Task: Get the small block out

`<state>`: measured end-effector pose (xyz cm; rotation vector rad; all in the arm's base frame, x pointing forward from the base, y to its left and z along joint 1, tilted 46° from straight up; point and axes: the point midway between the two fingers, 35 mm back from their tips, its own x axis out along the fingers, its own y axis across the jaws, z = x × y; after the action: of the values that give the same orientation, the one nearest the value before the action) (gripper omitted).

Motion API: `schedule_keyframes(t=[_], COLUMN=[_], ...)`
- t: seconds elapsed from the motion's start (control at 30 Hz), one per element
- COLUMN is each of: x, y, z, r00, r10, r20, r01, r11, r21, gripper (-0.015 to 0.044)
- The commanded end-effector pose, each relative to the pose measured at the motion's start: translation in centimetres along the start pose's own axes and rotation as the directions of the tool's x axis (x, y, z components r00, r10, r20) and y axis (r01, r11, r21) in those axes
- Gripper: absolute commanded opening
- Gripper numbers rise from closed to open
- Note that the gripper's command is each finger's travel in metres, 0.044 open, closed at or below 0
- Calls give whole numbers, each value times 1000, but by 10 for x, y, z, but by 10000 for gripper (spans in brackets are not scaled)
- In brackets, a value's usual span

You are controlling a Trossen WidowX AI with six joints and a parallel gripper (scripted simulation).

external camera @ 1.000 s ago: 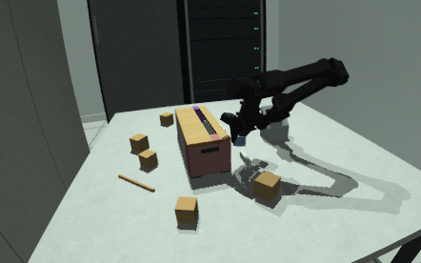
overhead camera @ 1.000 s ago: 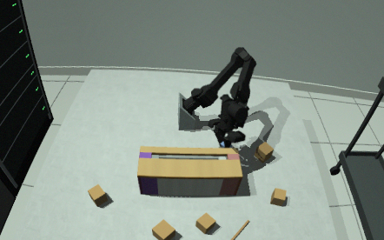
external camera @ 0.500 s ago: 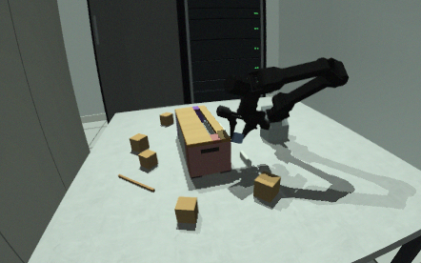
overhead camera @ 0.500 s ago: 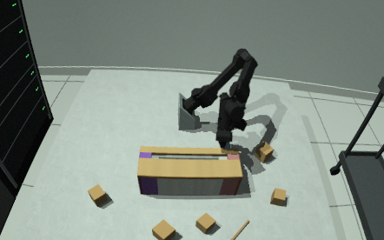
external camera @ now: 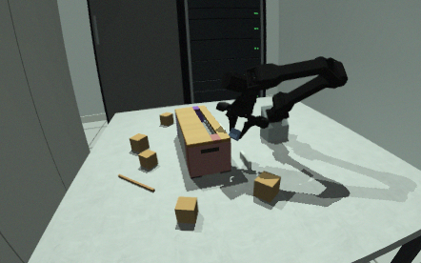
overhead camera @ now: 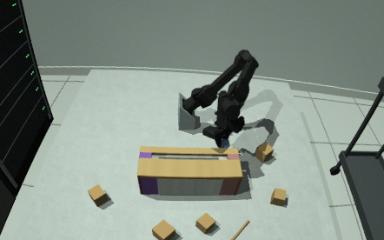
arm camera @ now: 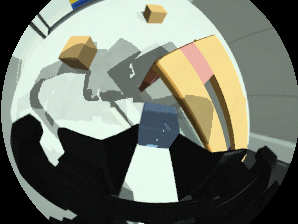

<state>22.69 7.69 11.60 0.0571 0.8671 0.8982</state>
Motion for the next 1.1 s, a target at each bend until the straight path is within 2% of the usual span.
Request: schedule_keyframes(t=[0.0,0.23,0.47,0.77,1.07], x=[-4,-8,-13,-19,-26], y=[-2,-5,-8,-11,-15], z=[2,2,1,1,2], r00=[1000,1000,999,998,997], r10=[7,17,26,37,47], r20=[10,17,27,43,63], r01=[-9,-23,-38,-54,-64], r11=[982,884,709,396,25], r21=[190,467,704,917,998], gripper=[0,0,0,0,0])
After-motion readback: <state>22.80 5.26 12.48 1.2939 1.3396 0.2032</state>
